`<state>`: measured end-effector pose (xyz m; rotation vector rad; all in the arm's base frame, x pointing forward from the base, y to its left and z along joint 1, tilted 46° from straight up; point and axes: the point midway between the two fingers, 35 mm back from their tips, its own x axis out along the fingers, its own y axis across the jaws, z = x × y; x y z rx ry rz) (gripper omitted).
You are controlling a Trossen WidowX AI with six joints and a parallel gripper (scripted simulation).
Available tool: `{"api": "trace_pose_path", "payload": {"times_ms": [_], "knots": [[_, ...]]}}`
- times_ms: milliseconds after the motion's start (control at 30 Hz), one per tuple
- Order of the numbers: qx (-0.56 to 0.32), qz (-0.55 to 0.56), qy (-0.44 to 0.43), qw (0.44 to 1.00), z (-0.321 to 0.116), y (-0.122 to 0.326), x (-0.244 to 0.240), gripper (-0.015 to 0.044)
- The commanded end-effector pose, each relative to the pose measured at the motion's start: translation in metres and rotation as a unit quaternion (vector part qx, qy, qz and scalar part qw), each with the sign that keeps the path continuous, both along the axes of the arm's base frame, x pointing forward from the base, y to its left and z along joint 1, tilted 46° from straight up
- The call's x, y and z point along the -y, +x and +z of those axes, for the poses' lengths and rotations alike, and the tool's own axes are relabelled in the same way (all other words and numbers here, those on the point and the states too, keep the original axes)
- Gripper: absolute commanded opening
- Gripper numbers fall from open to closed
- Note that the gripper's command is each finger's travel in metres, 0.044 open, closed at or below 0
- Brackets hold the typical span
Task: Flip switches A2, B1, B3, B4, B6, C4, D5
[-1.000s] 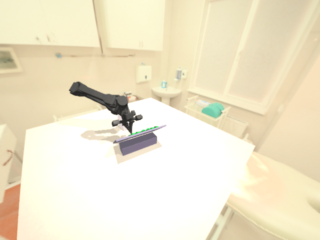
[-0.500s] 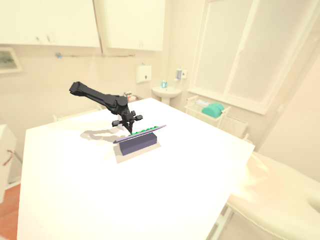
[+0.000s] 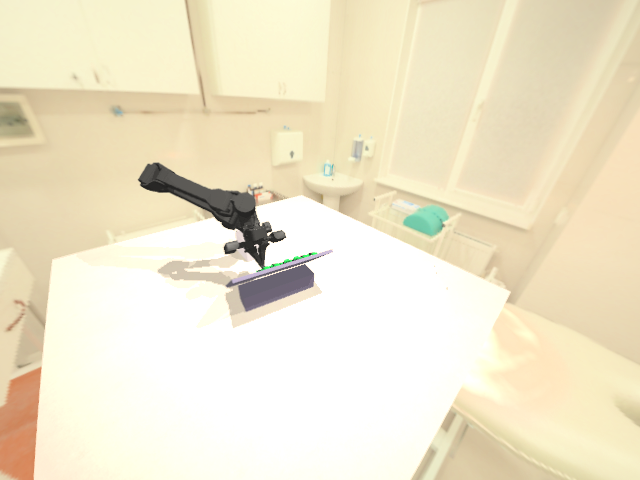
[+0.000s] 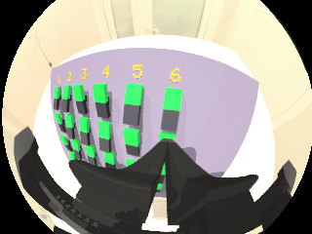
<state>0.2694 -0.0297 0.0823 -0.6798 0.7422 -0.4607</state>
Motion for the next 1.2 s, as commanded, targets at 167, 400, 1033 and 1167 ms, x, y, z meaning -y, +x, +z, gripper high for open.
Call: {"api": "trace_pose_path", "payload": {"times_ms": [167, 400, 1033, 1167], "knots": [[-0.002, 0.003, -0.001, 1.000, -0.001, 0.001, 0.000, 0.0000], [0.001, 0.004, 0.005, 1.000, 0.019, -0.034, -0.032, 0.0000], [0.005, 0.012, 0.000, 1.000, -0.051, -0.077, -0.060, 0.0000], [0.004, 0.013, 0.001, 1.000, -0.055, -0.075, -0.059, 0.0000]]}}
